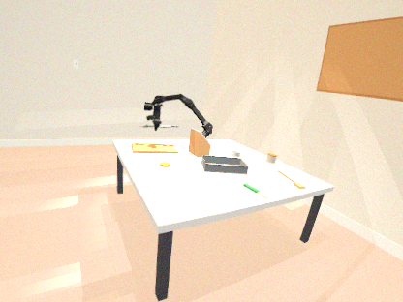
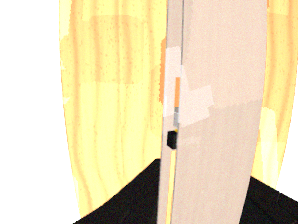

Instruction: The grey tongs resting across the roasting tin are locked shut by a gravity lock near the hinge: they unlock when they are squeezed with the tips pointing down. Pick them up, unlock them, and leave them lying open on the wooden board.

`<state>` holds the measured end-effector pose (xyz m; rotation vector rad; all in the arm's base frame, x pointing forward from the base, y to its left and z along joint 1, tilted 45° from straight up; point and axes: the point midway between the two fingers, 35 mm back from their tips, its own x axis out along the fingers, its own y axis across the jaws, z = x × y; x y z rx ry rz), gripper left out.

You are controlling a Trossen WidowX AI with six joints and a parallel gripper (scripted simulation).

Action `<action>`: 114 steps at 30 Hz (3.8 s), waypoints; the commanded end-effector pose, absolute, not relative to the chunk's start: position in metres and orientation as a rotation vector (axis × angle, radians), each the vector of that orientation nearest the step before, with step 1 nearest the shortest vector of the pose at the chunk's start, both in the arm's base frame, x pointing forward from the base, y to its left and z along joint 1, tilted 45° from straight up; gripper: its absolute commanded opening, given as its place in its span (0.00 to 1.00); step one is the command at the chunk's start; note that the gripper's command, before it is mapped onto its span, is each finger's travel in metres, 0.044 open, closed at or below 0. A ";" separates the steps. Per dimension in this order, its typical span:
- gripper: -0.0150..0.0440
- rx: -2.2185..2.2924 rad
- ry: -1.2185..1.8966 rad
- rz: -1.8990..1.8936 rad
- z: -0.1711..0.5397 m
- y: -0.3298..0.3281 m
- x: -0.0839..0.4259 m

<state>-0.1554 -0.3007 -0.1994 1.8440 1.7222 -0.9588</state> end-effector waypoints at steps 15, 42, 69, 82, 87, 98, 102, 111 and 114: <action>0.00 1.793 1.694 -0.971 -0.202 -0.303 -0.164; 0.00 1.521 1.378 -1.233 -0.208 -0.323 -0.168; 0.00 1.172 1.108 -1.430 -0.179 -0.331 -0.166; 0.00 0.989 1.001 -1.501 -0.154 -0.328 -0.162; 0.00 0.915 0.962 -1.525 -0.143 -0.326 -0.160; 0.00 0.832 0.923 -1.550 -0.129 -0.322 -0.157; 0.00 0.832 0.923 -1.550 -0.129 -0.322 -0.157; 0.00 0.832 0.923 -1.550 -0.129 -0.322 -0.157; 0.00 0.832 0.923 -1.550 -0.129 -0.322 -0.157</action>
